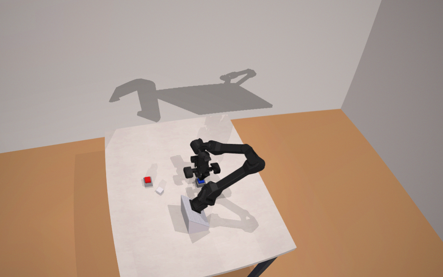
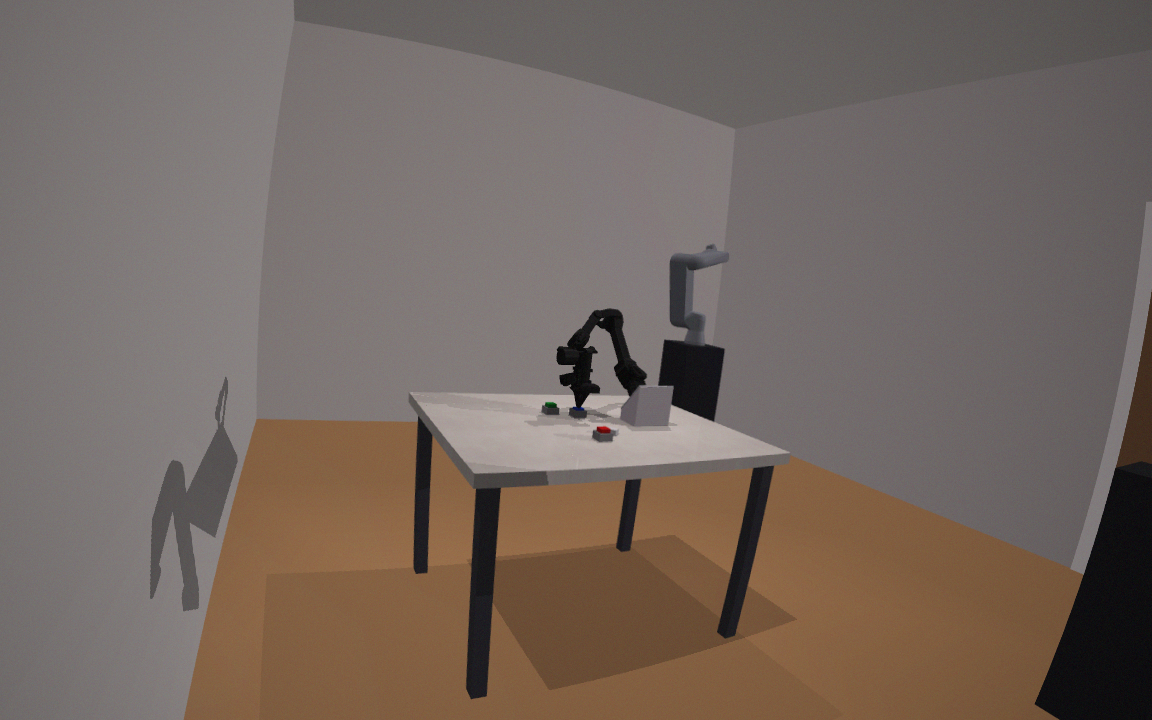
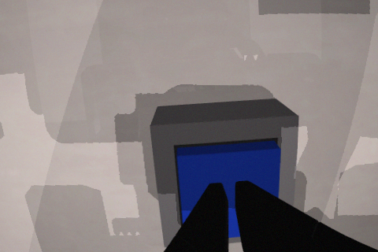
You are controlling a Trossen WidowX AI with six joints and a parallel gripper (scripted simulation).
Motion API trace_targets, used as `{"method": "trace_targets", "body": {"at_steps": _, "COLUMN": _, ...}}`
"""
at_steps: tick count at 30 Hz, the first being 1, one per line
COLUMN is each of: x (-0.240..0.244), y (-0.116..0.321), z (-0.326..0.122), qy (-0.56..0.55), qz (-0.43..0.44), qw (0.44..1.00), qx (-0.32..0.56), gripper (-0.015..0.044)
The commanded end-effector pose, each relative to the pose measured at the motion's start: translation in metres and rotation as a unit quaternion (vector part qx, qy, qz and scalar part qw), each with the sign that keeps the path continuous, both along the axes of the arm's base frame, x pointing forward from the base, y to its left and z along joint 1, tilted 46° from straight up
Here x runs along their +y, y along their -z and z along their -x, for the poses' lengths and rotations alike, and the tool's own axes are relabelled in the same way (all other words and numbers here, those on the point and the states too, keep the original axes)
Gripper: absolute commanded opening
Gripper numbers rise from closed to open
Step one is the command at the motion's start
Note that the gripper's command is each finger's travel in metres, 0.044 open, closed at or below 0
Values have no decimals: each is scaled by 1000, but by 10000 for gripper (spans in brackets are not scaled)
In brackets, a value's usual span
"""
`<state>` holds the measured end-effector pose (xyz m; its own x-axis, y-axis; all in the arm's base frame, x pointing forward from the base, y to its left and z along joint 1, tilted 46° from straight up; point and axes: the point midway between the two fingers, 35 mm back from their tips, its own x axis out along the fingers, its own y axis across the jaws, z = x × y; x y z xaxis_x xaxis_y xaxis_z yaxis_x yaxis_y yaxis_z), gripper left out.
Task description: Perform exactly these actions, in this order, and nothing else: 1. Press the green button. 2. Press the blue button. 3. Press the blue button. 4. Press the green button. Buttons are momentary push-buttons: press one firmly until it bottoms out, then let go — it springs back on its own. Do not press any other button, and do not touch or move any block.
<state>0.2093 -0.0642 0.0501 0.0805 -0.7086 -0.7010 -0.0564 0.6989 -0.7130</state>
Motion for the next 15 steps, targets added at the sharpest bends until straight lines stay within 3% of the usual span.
{"method": "trace_targets", "body": {"at_steps": 1, "x": -1, "y": 0, "z": 1, "qy": -1, "qz": 3, "qw": 1000, "qx": 3, "gripper": 20}}
{"method": "trace_targets", "body": {"at_steps": 11, "x": 1, "y": -1, "z": 0, "qy": 0, "qz": 0, "qw": 1000, "qx": 0, "gripper": 20}}
{"method": "trace_targets", "body": {"at_steps": 15, "x": 21, "y": -21, "z": 3, "qy": -1, "qz": 2, "qw": 1000, "qx": 3, "gripper": 20}}
